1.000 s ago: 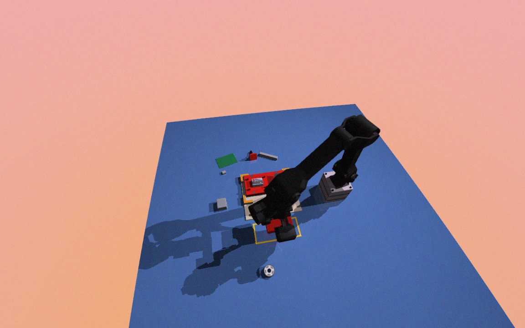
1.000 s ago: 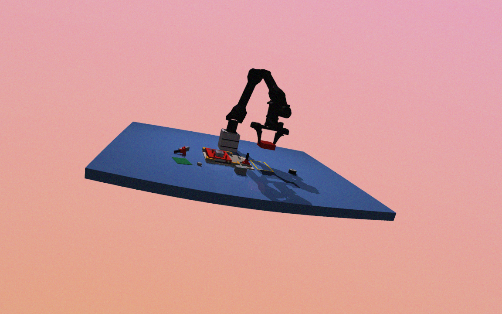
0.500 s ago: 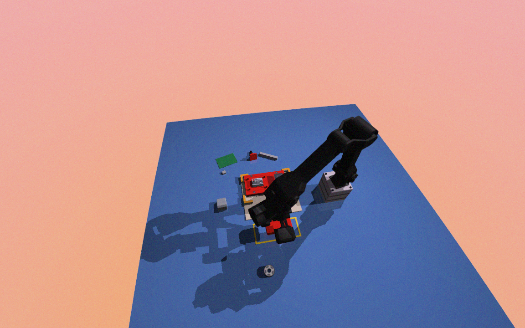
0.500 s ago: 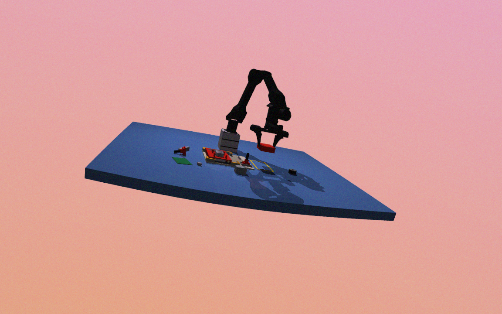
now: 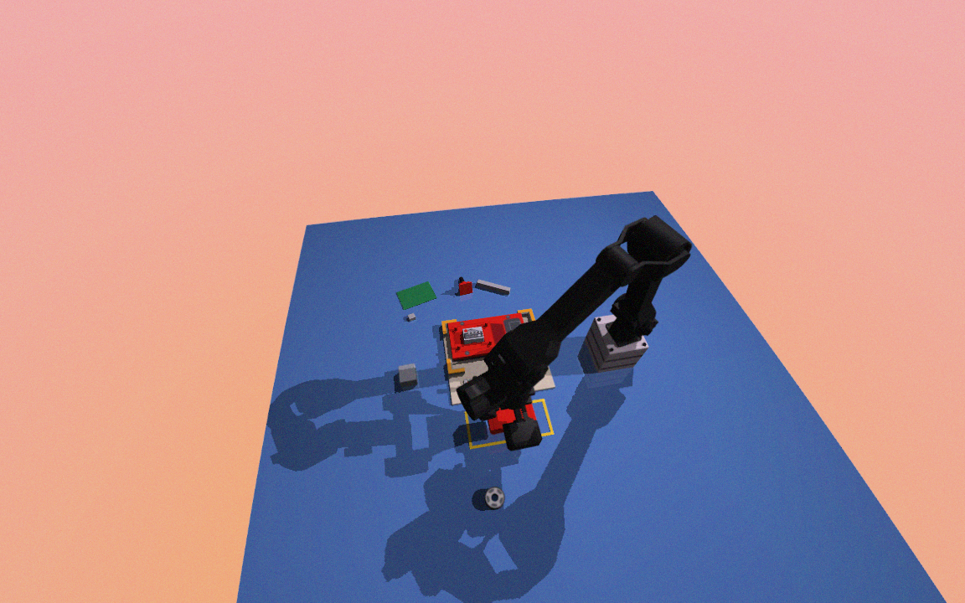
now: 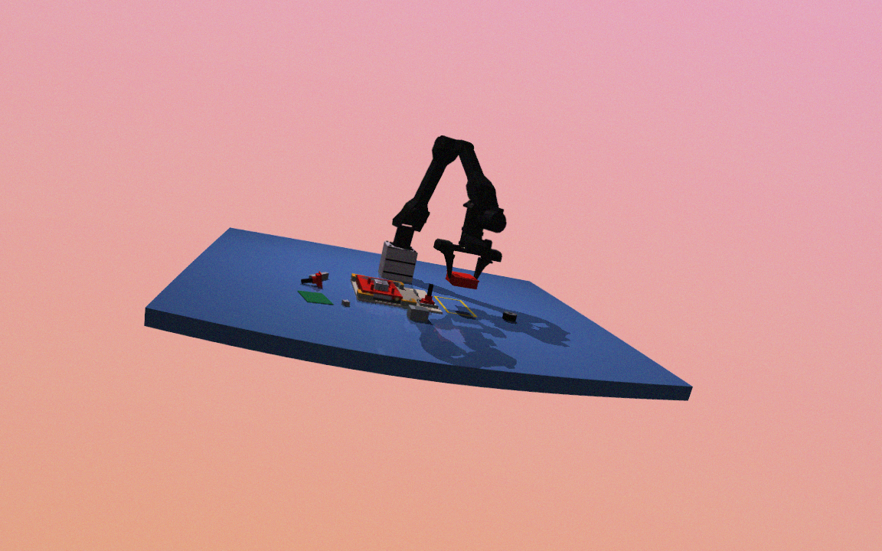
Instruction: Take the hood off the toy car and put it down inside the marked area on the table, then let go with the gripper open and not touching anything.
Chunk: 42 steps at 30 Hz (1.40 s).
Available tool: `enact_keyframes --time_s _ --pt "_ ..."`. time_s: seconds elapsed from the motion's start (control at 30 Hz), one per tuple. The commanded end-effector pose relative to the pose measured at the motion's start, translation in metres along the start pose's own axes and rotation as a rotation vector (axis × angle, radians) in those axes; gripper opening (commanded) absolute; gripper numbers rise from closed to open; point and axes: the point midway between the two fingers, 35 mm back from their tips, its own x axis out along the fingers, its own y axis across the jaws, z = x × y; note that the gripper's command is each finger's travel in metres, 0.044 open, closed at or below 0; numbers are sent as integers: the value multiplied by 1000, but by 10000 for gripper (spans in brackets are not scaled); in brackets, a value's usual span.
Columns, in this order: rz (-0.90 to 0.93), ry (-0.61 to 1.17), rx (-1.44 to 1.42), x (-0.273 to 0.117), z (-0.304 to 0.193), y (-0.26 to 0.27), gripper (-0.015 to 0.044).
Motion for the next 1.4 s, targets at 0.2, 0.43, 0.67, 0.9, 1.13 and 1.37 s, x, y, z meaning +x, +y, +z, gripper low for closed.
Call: enact_keyframes --time_s 0.2,0.43,0.67,0.9,1.13,1.37 --pt "-6 4 7 11 -1 -1 0" --pt "-6 5 7 18 -2 -1 0" --pt "-6 5 7 24 -2 -1 0" --pt "-6 5 7 31 -3 -2 0" --pt "-6 5 7 37 -3 -2 0" --pt "-6 5 7 44 -4 -2 0"
